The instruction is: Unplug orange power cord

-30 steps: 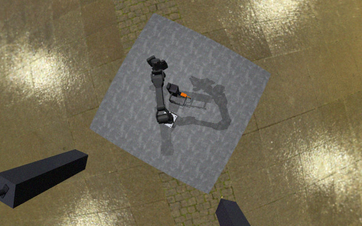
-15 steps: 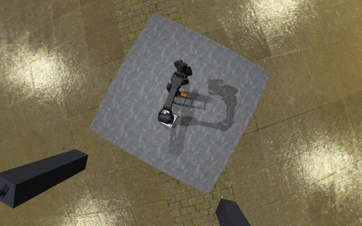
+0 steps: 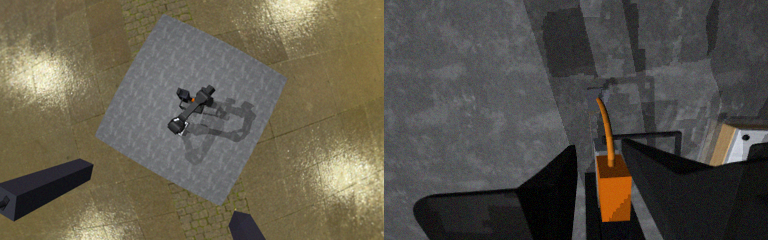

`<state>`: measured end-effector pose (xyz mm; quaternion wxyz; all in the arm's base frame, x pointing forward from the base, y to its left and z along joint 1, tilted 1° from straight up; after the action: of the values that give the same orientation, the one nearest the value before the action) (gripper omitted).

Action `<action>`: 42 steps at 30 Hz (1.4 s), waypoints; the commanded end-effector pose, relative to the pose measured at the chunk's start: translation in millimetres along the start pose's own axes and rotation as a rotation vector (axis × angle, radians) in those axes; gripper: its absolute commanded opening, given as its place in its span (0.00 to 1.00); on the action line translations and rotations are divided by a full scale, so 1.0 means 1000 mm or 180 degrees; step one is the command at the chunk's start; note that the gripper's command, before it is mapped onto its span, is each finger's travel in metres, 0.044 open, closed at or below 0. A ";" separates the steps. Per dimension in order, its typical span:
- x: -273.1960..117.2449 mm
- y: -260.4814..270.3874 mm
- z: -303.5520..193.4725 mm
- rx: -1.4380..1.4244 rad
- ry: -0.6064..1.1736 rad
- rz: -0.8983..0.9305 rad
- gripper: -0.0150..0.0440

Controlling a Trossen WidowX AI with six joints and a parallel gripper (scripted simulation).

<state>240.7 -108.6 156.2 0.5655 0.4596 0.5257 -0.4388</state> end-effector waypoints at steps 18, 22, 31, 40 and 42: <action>0.000 -0.004 -0.021 0.0122 0.0060 -0.0086 0.53; 0.000 -0.002 -0.027 0.0123 0.0062 -0.0086 0.53; 0.000 0.000 -0.040 0.0123 0.0066 -0.0085 0.53; 0.008 0.000 -0.040 0.0123 0.0066 -0.0085 0.53; 0.011 0.000 -0.041 0.0123 0.0066 -0.0085 0.53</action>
<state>234.8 -69.3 149.6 0.5485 0.4678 0.5286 -0.4482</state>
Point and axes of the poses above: the point midway between the two fingers, 35 mm back from their tips, its own x axis out along the fingers, its own y axis across the jaws, z = x × y, the point moved 3 cm from there along -x, back along the fingers, and after that the axes turned 13 degrees about -x, right-handed, at the moved point
